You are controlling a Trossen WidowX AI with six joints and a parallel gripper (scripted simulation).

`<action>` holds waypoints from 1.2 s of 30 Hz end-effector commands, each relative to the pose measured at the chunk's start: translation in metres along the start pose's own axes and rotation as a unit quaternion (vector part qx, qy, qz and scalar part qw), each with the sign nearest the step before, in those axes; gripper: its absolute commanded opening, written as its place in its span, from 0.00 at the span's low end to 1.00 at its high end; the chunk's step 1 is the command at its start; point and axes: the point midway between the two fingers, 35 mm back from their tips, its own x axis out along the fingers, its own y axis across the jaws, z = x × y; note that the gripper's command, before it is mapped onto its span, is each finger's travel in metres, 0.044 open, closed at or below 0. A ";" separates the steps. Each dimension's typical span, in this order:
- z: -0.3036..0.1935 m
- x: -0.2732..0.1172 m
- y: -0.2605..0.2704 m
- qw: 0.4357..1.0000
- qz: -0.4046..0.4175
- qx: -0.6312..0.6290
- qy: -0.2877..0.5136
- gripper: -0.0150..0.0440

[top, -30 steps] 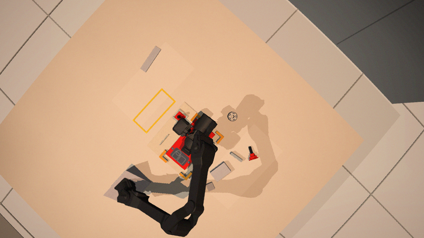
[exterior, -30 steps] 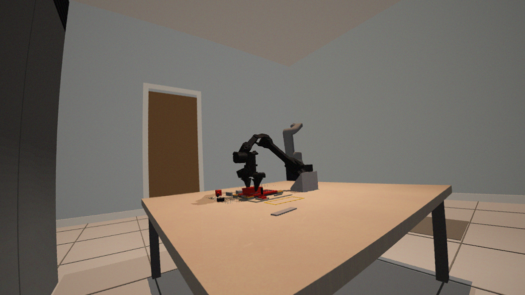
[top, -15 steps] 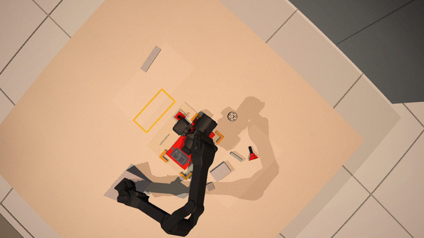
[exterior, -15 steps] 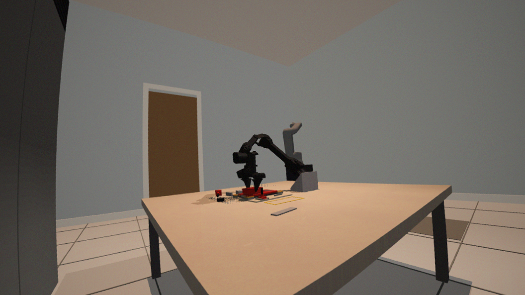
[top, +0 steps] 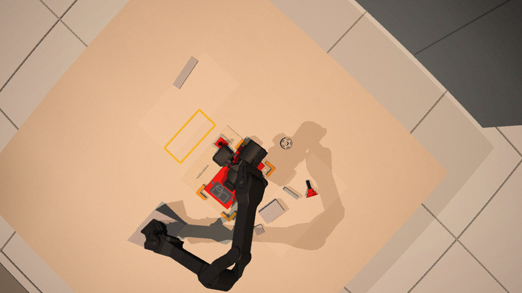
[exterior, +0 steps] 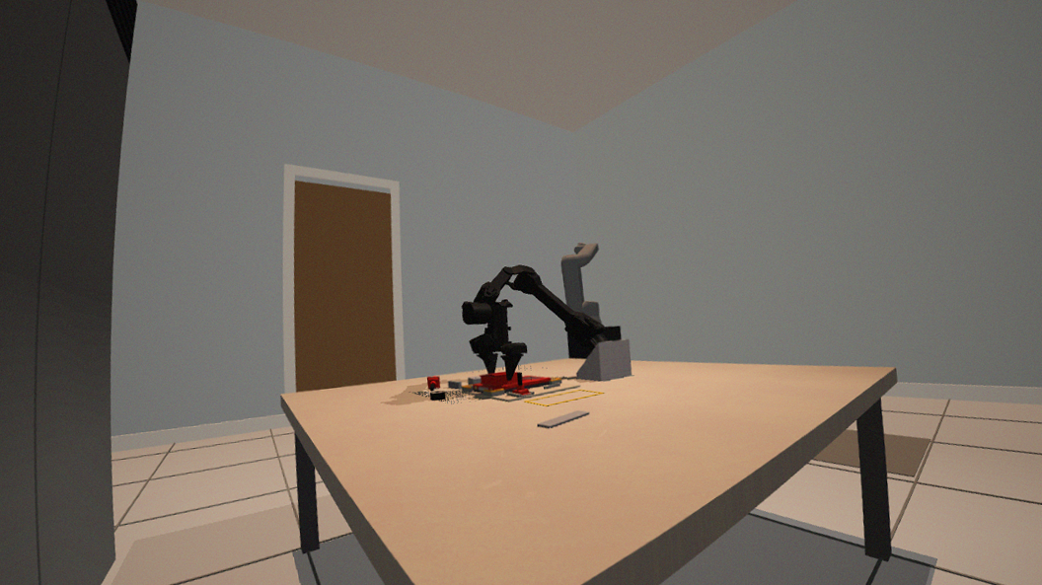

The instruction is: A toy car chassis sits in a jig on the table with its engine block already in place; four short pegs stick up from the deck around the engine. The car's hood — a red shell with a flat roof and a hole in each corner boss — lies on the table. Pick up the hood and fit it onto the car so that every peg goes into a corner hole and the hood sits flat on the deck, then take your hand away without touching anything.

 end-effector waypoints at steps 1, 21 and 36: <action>0.000 -0.002 0.000 1.000 0.000 0.000 0.000 1.00; 0.002 -0.075 0.001 1.000 0.001 0.000 0.007 1.00; 0.002 -0.075 0.001 1.000 0.001 0.000 0.007 1.00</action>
